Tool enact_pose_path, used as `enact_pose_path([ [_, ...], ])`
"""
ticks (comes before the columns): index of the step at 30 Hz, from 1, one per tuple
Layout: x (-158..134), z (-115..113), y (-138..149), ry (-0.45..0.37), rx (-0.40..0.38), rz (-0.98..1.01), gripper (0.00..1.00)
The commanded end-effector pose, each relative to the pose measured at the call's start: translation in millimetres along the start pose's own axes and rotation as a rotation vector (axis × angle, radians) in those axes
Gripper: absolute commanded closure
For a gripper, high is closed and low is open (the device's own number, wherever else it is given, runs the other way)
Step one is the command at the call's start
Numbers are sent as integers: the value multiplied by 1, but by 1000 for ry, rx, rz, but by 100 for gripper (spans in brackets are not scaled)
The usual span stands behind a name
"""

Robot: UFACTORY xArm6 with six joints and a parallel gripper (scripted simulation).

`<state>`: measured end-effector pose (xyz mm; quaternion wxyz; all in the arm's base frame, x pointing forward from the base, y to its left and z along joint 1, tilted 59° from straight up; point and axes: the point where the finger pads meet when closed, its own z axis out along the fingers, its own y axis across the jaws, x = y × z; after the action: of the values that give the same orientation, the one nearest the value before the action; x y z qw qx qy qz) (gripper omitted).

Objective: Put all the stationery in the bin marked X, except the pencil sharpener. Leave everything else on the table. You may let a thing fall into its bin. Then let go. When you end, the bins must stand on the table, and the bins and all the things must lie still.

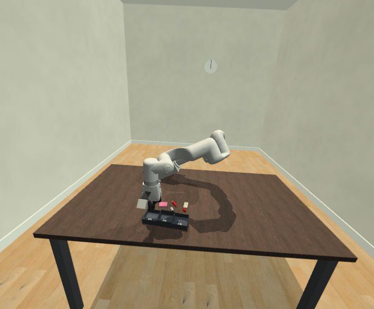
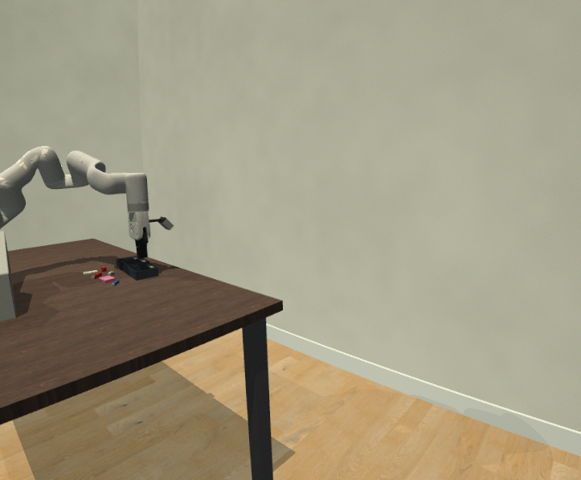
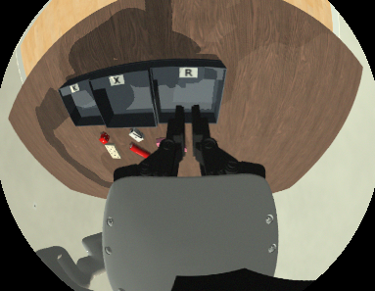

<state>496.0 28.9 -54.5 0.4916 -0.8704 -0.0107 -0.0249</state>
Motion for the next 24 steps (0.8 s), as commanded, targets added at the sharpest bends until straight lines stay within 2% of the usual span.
enact_pose_path([
  [1,2,2,1,2,-1,-1,93],
  [17,2,42,1,2,-1,-1,93],
  [24,2,52,1,2,-1,-1,93],
])
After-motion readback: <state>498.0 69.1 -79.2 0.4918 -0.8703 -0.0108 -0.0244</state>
